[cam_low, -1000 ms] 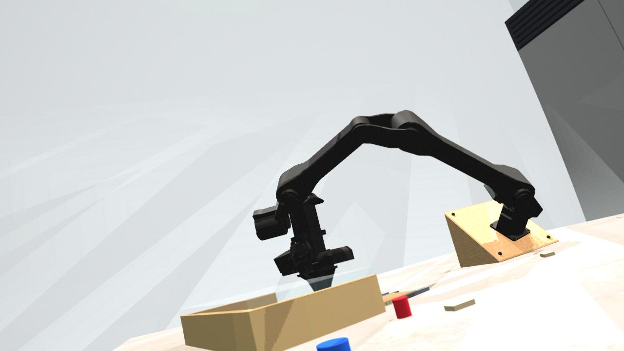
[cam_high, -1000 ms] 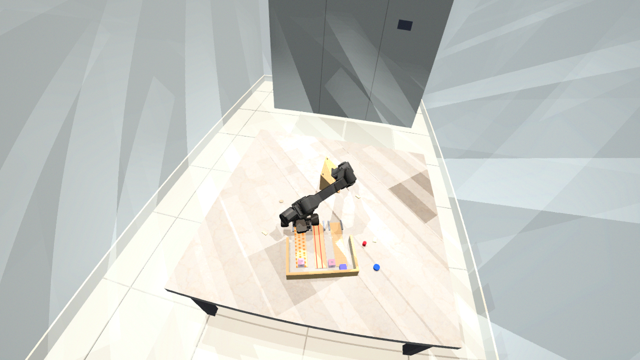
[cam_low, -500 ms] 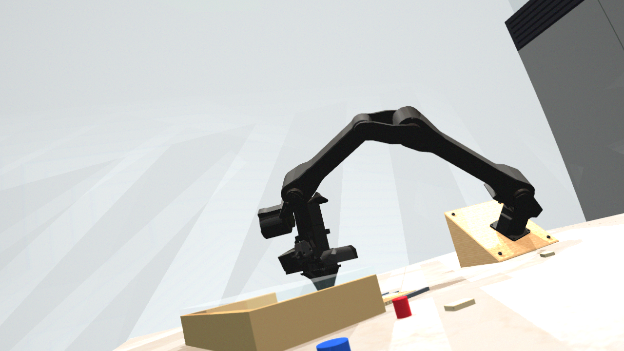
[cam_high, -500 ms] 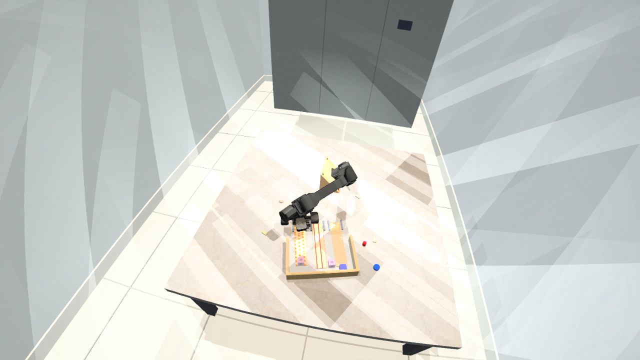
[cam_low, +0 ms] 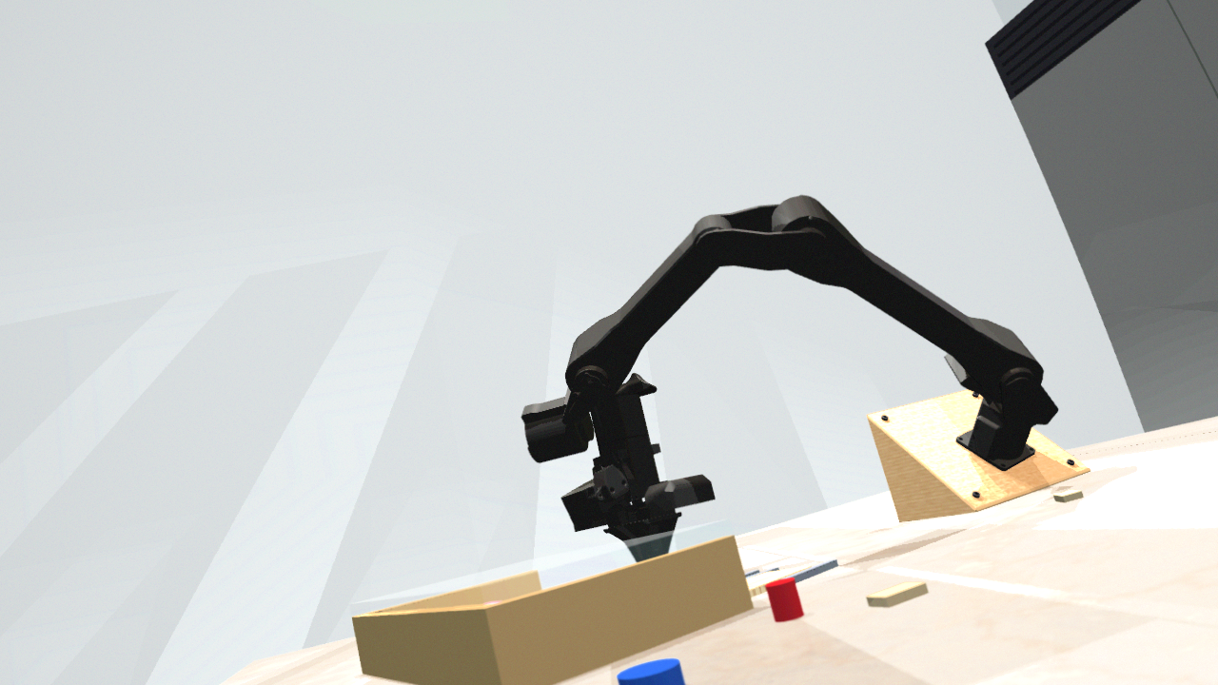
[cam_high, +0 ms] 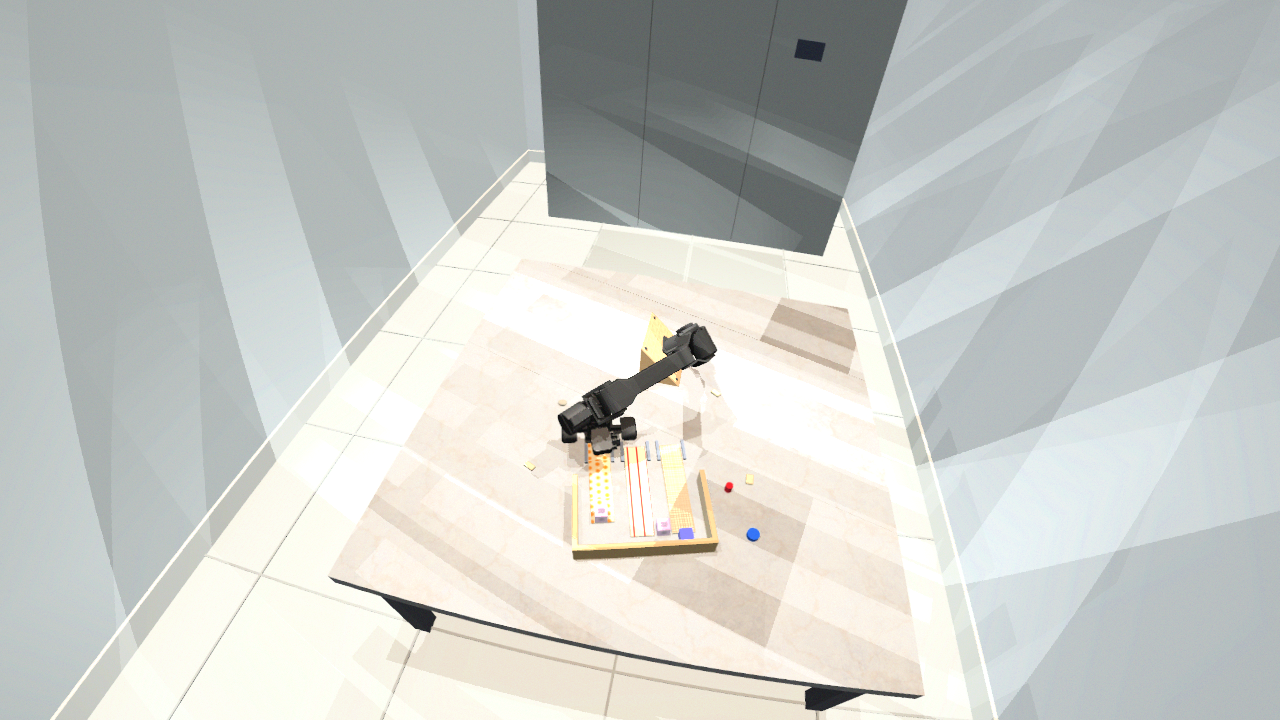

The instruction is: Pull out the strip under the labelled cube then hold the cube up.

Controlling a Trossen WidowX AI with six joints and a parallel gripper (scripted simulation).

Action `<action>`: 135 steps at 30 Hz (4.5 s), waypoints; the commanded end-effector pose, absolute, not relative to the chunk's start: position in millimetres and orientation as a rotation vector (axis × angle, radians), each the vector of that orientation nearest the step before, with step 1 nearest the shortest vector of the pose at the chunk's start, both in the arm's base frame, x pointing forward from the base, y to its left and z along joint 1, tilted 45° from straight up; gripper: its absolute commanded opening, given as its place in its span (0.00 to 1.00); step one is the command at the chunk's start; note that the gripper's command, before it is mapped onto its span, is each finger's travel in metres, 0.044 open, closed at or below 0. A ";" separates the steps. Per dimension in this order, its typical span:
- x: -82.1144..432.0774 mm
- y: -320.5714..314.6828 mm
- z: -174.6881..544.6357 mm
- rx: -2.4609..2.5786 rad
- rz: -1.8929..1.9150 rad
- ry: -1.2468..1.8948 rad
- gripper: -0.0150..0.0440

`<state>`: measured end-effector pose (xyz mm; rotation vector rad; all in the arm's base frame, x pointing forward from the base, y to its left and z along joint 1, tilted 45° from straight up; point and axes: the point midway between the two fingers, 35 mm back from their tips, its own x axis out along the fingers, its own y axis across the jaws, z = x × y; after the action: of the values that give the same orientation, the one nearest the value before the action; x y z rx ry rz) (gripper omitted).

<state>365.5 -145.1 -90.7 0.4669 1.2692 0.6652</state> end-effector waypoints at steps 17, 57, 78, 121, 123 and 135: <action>331.3 -142.5 -101.7 0.466 0.672 1.289 0.25; 270.4 -144.9 -115.7 0.466 0.671 1.292 0.25; 237.6 -146.3 -123.0 0.466 0.670 1.294 0.25; 301.4 -182.7 -69.4 0.487 0.653 1.302 1.00; 309.1 -183.0 -66.7 0.487 0.653 1.302 1.00; 355.5 -184.8 -51.5 0.487 0.654 1.299 1.00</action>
<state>345.0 -184.6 -54.0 0.4771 1.3005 0.6564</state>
